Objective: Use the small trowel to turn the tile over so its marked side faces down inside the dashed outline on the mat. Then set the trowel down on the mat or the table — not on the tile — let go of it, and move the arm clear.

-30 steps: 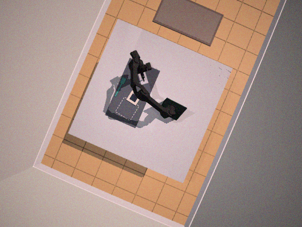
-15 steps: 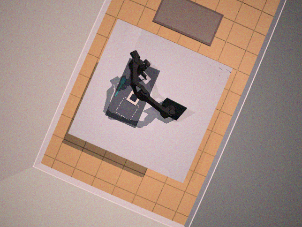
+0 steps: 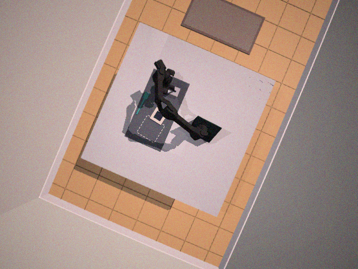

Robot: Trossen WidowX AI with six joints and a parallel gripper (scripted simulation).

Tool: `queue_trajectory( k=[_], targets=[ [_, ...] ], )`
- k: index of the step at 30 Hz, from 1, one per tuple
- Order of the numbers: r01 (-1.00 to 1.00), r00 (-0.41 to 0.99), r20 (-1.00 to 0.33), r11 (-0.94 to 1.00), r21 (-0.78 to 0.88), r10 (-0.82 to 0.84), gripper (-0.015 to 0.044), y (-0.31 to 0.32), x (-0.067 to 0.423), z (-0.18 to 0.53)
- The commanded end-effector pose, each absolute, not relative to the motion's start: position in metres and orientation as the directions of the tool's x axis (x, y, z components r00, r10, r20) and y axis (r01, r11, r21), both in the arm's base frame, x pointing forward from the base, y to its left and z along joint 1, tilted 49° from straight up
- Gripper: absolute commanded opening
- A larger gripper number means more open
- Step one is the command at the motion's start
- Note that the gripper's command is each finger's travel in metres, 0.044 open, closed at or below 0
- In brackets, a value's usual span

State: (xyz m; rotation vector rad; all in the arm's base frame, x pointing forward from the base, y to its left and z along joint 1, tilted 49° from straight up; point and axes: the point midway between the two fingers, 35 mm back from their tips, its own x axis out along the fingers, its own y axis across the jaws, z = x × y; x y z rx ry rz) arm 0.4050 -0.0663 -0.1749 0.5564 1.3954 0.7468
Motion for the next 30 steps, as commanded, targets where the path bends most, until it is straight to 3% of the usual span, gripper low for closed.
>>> queue_trajectory(
  k=[1,15,30],
  targets=[
    [-0.281,0.008,-0.664,0.639,0.716,0.748,0.0130,-0.0647,0.4034,-0.1780],
    [-0.648,0.008,-0.664,0.510,0.566,0.748,0.0130,-0.0647,0.4034,-0.1780],
    [-0.914,0.008,-0.664,0.275,0.298,0.748,0.0130,-0.0647,0.4033,-0.1780]
  ],
)
